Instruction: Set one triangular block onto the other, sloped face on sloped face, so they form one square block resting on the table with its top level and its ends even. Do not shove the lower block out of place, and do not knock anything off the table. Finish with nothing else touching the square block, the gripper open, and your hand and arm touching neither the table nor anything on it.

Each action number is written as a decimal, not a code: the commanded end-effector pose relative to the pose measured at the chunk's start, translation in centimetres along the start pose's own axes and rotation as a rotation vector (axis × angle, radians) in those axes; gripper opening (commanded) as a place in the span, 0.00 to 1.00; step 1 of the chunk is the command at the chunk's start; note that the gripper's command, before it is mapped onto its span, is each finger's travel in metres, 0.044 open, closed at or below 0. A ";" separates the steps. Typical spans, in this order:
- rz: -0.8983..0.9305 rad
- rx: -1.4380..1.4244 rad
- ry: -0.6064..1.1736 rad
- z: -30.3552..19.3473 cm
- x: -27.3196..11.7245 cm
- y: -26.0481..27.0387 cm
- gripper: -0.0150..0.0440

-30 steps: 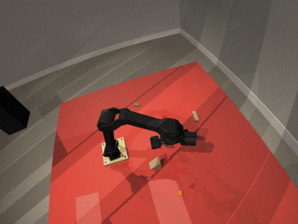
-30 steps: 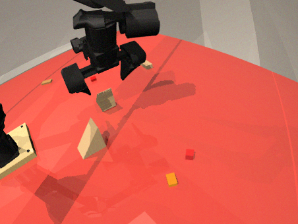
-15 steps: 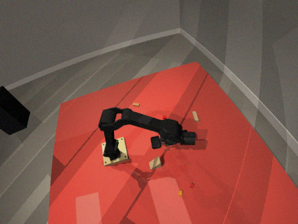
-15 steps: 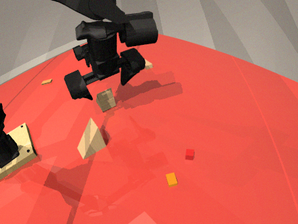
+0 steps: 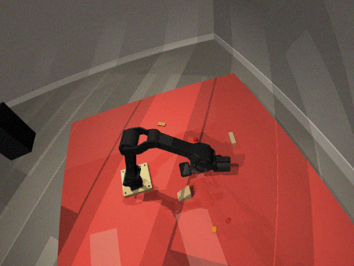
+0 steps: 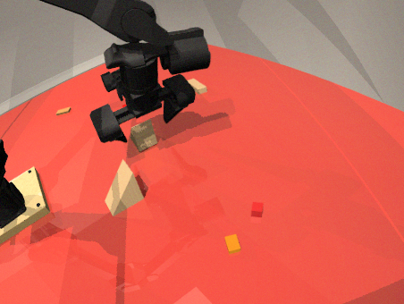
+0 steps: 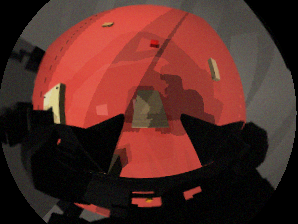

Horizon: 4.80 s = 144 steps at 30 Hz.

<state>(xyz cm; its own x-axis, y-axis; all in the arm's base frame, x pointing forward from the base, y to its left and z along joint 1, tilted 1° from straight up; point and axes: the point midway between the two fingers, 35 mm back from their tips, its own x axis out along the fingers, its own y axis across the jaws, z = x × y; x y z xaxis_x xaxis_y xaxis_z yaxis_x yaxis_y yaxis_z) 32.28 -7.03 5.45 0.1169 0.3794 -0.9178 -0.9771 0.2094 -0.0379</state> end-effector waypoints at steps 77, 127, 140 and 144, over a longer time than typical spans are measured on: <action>0.019 -0.006 0.837 6.1 2.4 0.6 0.25; -0.037 -0.178 1.165 12.2 -5.5 1.1 1.00; -0.088 0.040 0.942 19.5 2.3 0.9 1.00; -0.088 0.040 0.942 19.5 2.3 0.9 1.00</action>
<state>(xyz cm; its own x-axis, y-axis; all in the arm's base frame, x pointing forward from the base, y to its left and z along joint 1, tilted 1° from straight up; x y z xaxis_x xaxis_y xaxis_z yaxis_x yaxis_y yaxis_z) 34.72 11.33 10.78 -0.0216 -0.5380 -0.8427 -0.9725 0.2068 -0.1070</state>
